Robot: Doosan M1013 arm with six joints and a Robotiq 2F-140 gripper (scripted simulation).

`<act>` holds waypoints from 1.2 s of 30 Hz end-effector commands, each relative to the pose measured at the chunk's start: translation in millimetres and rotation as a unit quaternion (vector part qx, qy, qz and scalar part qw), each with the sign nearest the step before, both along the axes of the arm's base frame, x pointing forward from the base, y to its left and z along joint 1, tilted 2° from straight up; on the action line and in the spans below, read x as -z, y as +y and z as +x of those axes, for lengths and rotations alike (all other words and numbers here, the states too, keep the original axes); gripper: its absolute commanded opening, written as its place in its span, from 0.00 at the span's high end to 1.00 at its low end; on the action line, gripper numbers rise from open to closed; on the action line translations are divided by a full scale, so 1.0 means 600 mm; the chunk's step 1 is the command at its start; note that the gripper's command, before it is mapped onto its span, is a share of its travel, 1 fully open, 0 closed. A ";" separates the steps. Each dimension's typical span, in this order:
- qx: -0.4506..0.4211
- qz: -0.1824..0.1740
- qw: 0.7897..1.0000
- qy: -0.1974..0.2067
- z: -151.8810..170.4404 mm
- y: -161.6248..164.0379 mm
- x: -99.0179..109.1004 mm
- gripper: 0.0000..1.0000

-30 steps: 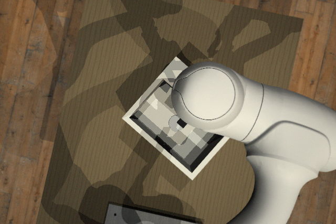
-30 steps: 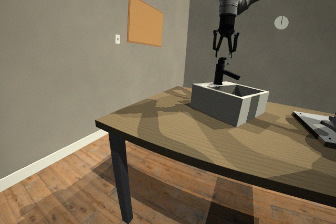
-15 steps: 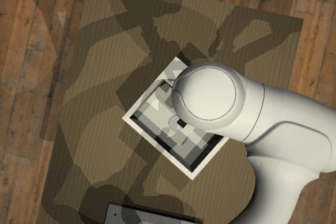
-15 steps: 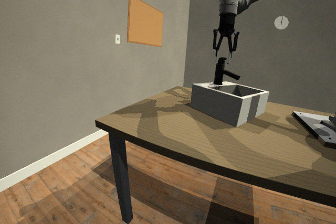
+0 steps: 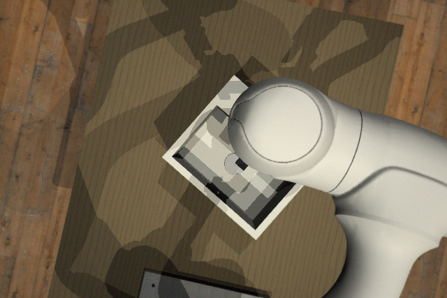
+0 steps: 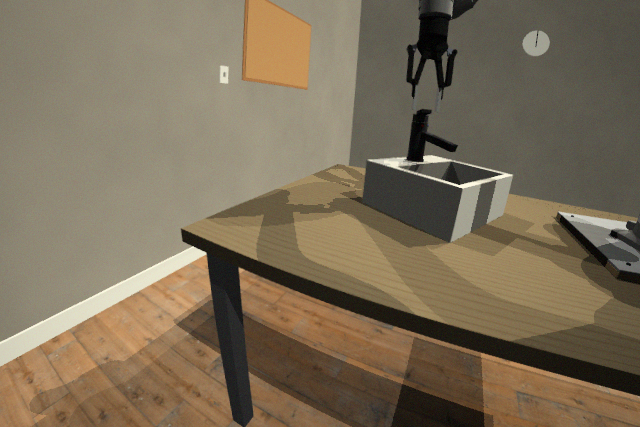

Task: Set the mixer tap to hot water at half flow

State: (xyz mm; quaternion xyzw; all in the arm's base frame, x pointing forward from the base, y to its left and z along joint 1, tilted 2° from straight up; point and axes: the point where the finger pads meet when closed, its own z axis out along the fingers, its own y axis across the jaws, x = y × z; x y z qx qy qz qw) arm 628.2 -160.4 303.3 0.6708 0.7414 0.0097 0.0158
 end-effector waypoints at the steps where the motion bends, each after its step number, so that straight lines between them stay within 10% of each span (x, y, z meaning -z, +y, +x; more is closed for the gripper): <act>1: 0.000 0.000 1.000 0.000 -0.001 0.000 -0.016 0.62; 23: 0.000 0.000 1.000 0.000 -0.002 0.000 -0.062 0.62; 24: 0.000 0.000 1.000 0.000 -0.002 0.000 -0.062 1.00; 36: 0.000 0.000 1.000 0.000 -0.002 0.000 -0.062 1.00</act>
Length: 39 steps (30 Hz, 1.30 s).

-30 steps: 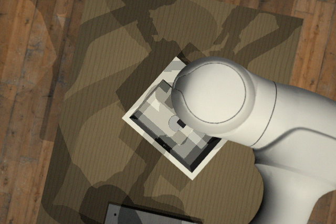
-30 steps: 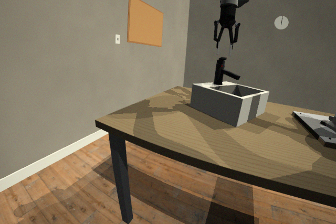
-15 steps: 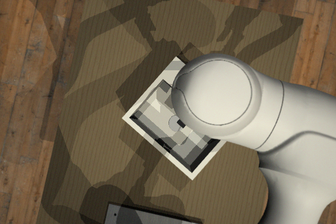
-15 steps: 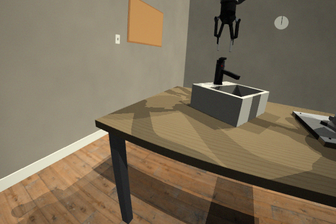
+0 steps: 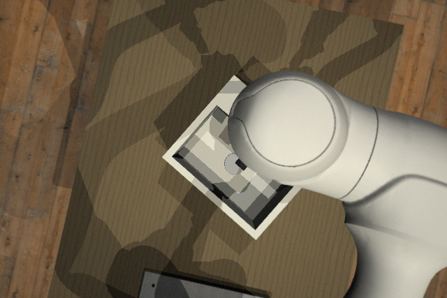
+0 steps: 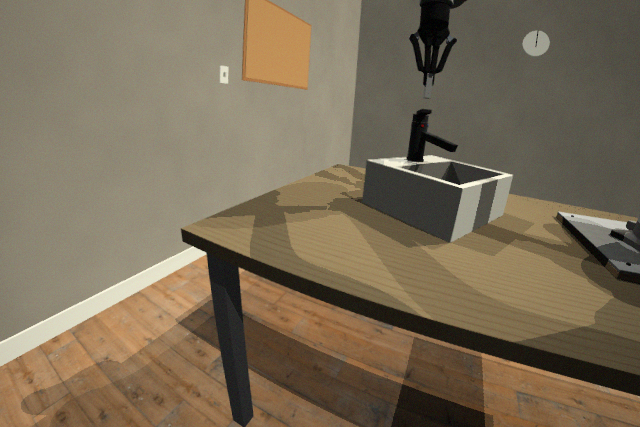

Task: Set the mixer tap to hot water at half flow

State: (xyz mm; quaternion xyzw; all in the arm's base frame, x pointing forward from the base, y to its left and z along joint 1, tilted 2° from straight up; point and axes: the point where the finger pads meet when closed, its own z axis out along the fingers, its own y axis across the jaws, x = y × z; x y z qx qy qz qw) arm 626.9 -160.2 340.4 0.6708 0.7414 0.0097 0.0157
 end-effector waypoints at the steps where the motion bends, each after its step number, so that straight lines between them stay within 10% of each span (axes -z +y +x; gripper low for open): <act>1: 0.000 0.000 1.000 0.000 0.000 0.000 0.000 1.00; 30: 0.025 0.001 1.000 0.000 0.000 0.000 -0.001 1.00; 39: 0.225 0.008 0.974 -0.002 0.000 0.000 -0.008 1.00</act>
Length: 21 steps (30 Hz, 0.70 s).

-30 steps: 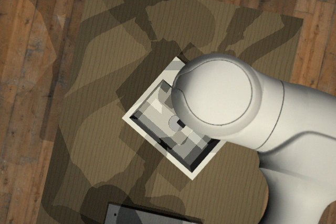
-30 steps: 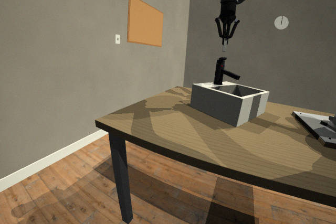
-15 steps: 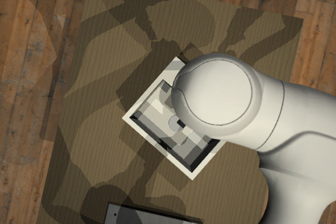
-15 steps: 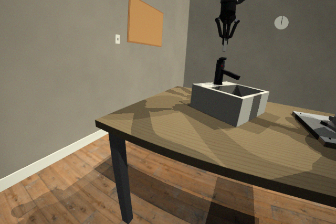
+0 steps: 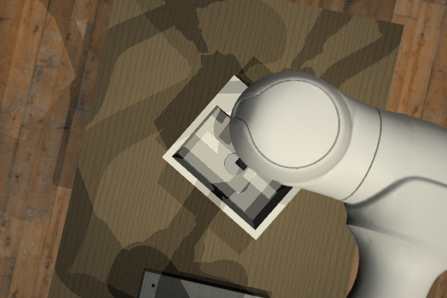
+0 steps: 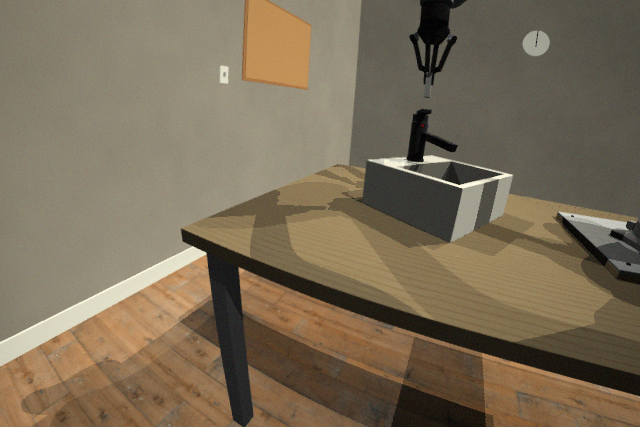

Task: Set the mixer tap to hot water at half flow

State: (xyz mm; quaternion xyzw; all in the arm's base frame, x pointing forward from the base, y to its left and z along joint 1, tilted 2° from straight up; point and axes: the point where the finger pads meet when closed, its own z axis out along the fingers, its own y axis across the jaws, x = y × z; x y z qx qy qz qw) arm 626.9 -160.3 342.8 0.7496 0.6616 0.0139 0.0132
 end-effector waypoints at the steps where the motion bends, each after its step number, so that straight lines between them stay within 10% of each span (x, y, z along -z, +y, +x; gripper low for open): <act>1: 0.139 0.003 0.990 0.000 0.000 0.000 -0.005 1.00; 8: 0.250 0.010 0.968 -0.001 0.000 0.000 -0.013 1.00; 21: 0.556 0.033 0.831 -0.003 -0.001 0.000 -0.035 1.00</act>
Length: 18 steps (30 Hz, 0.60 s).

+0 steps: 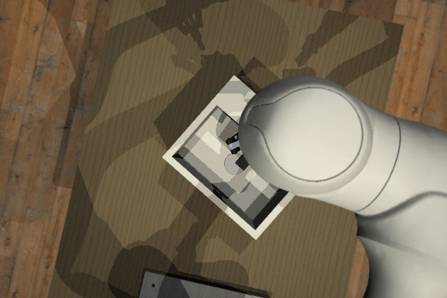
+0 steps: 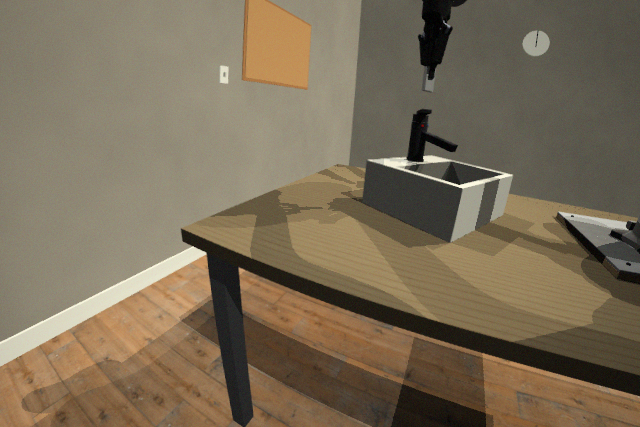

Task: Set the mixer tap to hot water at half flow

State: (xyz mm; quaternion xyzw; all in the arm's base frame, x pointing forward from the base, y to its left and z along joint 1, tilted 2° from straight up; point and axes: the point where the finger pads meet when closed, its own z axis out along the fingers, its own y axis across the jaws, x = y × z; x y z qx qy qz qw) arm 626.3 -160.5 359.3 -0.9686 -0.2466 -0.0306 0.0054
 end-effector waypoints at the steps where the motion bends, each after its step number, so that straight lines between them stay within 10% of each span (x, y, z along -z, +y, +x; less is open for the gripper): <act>1: 0.139 0.003 0.990 0.003 0.000 0.000 -0.009 1.00; 18: 0.499 0.032 0.866 0.006 -0.001 0.000 -0.022 1.00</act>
